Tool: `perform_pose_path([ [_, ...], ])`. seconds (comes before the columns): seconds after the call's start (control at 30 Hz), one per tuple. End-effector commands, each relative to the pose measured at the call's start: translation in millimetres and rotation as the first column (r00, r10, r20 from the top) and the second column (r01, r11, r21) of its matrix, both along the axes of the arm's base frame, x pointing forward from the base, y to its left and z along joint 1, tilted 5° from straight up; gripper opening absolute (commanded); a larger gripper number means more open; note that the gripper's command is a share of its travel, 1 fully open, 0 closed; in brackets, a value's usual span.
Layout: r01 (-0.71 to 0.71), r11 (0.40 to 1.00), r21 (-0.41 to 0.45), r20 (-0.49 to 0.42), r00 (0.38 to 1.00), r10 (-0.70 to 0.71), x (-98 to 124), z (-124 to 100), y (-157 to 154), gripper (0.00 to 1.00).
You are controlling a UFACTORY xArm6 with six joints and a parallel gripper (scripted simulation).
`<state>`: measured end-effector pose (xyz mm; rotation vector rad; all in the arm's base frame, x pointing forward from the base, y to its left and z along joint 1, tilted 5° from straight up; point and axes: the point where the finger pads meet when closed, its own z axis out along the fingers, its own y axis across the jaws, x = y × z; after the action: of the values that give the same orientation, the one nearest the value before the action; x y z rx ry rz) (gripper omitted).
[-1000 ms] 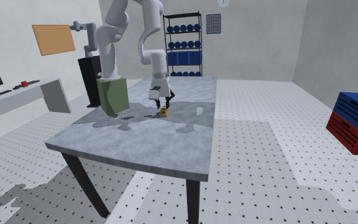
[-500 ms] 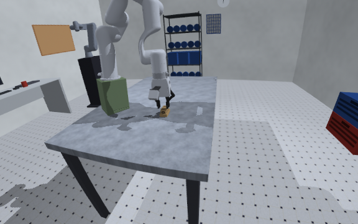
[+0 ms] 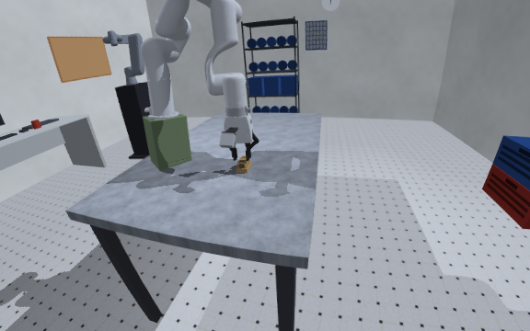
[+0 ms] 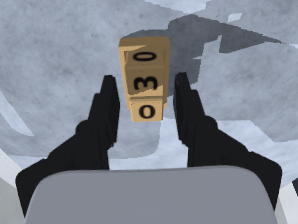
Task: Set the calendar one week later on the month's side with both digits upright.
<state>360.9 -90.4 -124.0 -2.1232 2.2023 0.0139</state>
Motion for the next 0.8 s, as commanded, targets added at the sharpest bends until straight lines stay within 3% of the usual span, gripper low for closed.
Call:
perform_pose_path([
  [0.0,0.000,1.000,-0.001,0.003,1.000,0.000,1.2,0.8,-0.3,0.47],
  [0.77,0.000,1.000,-0.001,0.003,1.000,0.000,1.6,-5.6,0.1,0.47],
])
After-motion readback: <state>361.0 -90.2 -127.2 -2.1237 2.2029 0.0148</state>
